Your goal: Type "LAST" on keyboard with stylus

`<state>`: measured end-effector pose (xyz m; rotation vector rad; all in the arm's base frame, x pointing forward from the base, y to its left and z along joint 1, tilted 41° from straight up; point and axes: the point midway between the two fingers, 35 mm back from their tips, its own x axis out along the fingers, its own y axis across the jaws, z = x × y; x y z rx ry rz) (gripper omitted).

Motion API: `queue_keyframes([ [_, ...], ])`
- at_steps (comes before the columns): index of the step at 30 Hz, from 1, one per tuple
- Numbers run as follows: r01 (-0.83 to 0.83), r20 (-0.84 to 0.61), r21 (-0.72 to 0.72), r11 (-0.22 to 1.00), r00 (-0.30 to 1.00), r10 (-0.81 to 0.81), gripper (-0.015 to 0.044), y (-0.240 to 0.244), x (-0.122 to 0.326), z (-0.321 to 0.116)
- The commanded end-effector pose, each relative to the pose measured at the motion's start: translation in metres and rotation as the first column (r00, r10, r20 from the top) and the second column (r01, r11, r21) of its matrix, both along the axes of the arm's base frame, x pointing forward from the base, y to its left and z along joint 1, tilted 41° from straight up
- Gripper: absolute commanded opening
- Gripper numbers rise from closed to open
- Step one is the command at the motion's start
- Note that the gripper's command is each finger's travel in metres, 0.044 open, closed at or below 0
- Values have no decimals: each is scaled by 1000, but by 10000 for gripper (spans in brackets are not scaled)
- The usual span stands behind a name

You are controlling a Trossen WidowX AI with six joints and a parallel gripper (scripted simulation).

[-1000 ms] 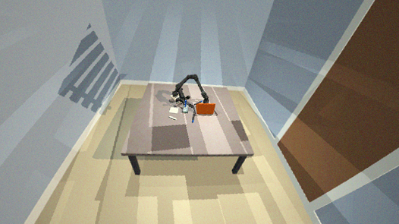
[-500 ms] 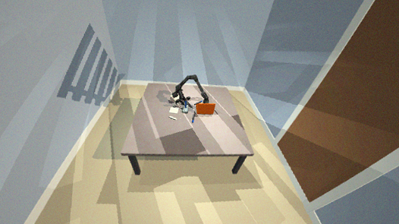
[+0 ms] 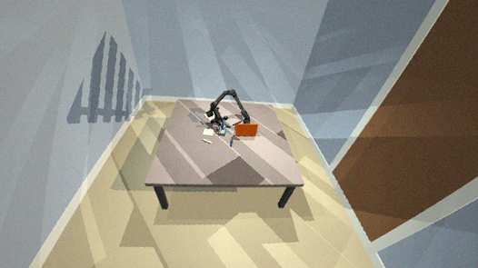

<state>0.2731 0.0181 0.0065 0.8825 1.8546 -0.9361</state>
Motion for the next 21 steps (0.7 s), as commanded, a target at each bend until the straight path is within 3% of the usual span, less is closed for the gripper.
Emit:
queue_keyframes([
  [1,-8,-2,-1,1000,1000,8,81,-1,-1,-2],
  [21,-8,-2,-2,1000,1000,8,81,-6,0,-8],
])
